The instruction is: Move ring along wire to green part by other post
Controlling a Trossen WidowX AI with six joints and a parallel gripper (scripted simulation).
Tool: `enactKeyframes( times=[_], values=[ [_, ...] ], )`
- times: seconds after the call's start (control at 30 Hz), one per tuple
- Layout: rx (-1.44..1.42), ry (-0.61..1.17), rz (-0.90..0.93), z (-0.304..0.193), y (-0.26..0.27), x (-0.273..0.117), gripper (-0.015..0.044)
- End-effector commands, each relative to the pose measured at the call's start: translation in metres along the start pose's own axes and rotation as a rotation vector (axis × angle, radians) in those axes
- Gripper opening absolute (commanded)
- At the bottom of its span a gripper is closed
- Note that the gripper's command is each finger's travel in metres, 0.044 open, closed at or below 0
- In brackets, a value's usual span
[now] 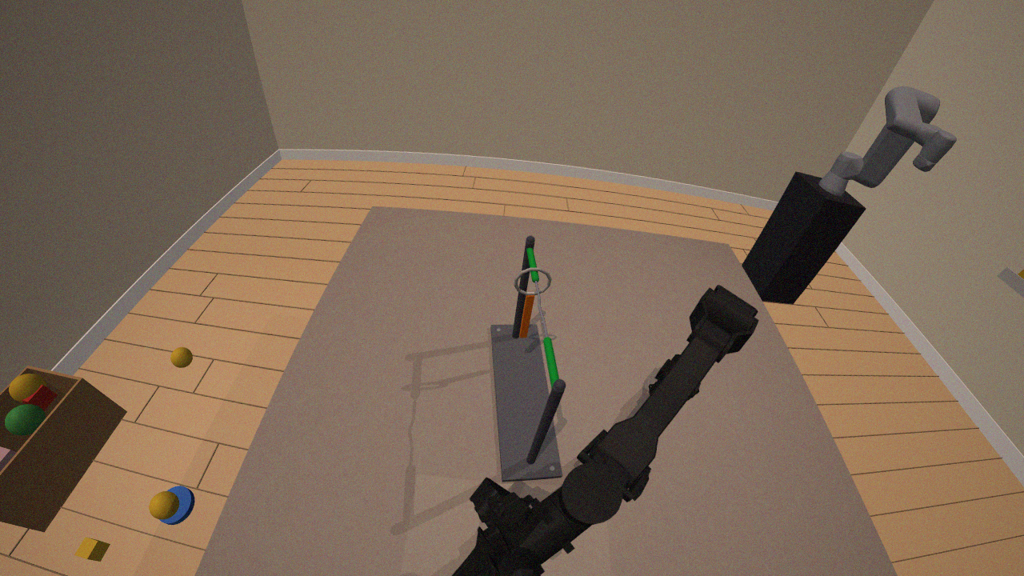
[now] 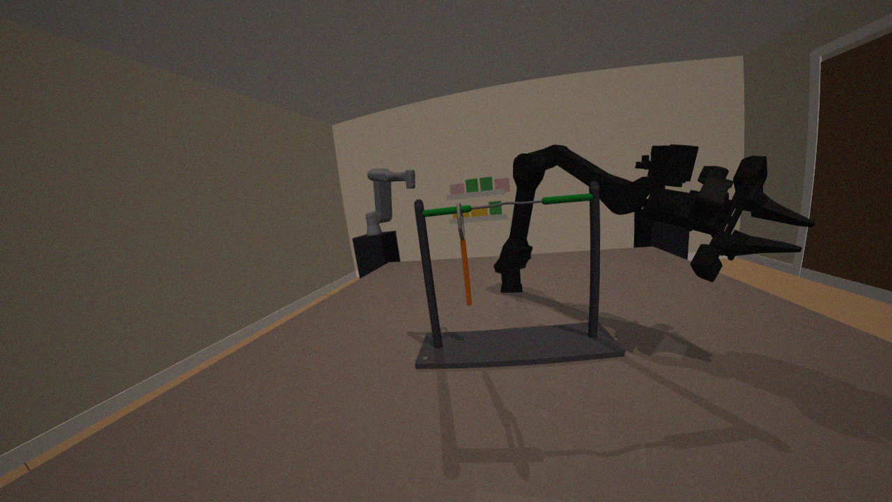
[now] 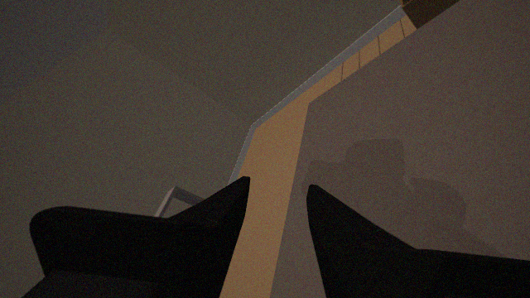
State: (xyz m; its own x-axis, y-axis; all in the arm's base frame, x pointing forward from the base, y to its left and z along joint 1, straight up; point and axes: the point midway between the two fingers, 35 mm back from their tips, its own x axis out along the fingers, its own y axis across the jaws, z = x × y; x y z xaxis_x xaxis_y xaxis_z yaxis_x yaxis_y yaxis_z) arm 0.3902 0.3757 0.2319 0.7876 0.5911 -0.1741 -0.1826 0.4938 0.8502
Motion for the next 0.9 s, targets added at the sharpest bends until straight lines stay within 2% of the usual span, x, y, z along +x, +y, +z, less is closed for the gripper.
enactKeyframes(
  times=[0.0, 0.87],
  values=[
    [-0.106, 0.001, 0.005, 0.012, 0.001, -0.006, 0.016],
    [-0.796, -0.088, 0.027, 0.107, 0.015, -0.055, 0.016]
  ],
)
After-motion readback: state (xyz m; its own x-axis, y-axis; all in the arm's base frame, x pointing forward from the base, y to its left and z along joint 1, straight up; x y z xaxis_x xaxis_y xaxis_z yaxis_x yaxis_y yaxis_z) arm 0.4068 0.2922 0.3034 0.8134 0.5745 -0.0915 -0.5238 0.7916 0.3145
